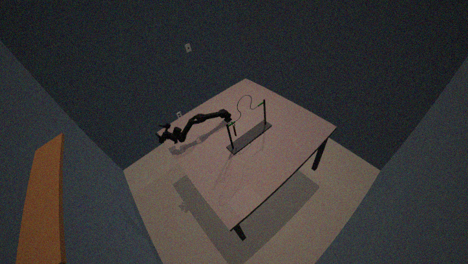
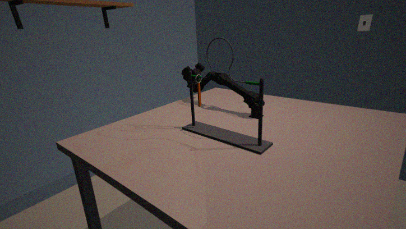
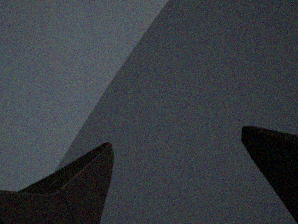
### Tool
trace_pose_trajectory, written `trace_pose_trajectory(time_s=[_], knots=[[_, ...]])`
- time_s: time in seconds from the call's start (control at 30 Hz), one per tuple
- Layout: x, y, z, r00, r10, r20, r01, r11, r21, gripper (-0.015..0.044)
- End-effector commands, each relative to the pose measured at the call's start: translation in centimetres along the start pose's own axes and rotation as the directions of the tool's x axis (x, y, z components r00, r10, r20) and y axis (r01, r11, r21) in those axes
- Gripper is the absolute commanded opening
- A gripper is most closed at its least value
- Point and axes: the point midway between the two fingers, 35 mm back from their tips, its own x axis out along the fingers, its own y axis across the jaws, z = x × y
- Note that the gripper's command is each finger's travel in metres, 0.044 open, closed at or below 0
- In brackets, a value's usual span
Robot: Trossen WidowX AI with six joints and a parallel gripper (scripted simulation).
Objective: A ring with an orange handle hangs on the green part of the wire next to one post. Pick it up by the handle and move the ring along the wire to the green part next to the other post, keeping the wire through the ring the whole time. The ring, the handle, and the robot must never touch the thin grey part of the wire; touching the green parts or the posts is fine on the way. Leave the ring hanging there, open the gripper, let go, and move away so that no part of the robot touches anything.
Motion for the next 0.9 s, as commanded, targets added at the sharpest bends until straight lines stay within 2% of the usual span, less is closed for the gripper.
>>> trace_pose_trajectory(time_s=[0.0,0.27,0.57,0.87], knots=[[0.0,0.0,0.2,1.0,0.004,0.003,-0.004,1.0,0.001,0.0374],[-2.3,-1.4,7.5,0.976,0.161,0.144,-0.17,0.984,0.057,0.0164],[-6.9,-4.1,14.5,0.885,0.349,0.307,-0.395,0.913,0.099,0.016],[-13.1,-7.7,18.9,0.727,0.518,0.451,-0.618,0.779,0.103,0.016]])
